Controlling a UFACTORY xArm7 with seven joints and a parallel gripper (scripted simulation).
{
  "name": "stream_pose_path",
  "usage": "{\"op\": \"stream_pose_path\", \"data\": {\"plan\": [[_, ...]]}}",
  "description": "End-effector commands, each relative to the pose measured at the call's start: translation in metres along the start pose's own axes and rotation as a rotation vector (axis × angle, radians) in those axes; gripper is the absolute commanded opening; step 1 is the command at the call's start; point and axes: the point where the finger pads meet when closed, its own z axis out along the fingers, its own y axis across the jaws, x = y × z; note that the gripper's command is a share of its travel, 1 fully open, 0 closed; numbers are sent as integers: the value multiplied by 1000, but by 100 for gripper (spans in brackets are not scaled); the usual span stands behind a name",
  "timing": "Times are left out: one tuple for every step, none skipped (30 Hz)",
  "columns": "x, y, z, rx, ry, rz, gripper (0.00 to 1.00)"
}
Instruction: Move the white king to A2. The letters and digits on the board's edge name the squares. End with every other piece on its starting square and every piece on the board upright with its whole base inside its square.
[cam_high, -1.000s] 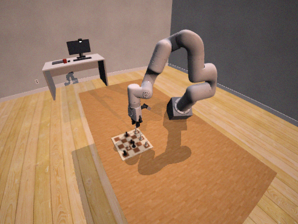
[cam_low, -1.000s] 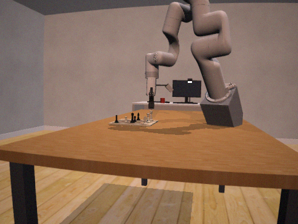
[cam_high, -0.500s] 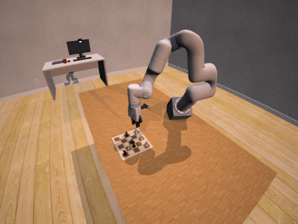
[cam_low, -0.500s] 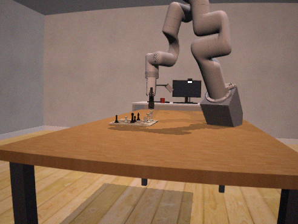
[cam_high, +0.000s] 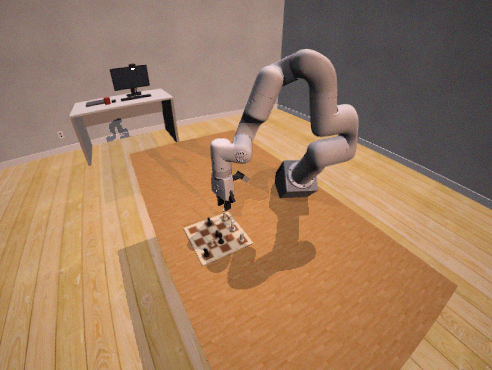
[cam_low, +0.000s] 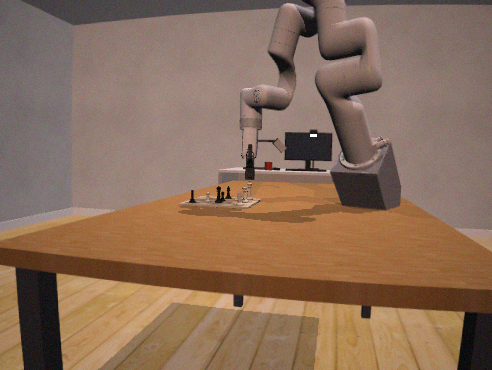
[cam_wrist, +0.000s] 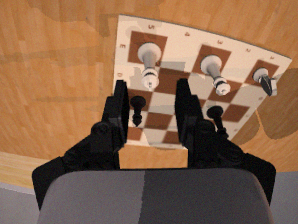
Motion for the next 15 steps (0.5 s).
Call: {"op": "stream_pose_path", "data": {"plan": [[-1, -1, -1, 3, -2, 0, 42], [-1, -1, -1, 3, -2, 0, 42], [-1, -1, -1, 3, -2, 0, 42], [-1, -1, -1, 3, -2, 0, 42], [-1, -1, -1, 3, -2, 0, 42], [-1, -1, -1, 3, -2, 0, 42], [-1, -1, -1, 3, -2, 0, 42], [-1, -2, -1, 3, -2, 0, 42], [-1, -2, -1, 3, -2, 0, 42], [-1, -2, -1, 3, -2, 0, 42], [-1, -2, -1, 3, -2, 0, 42], [-1, -2, -1, 3, -2, 0, 42], [-1, -2, -1, 3, -2, 0, 42], [-1, -2, -1, 3, -2, 0, 42], [-1, -2, -1, 3, -2, 0, 42]]}}
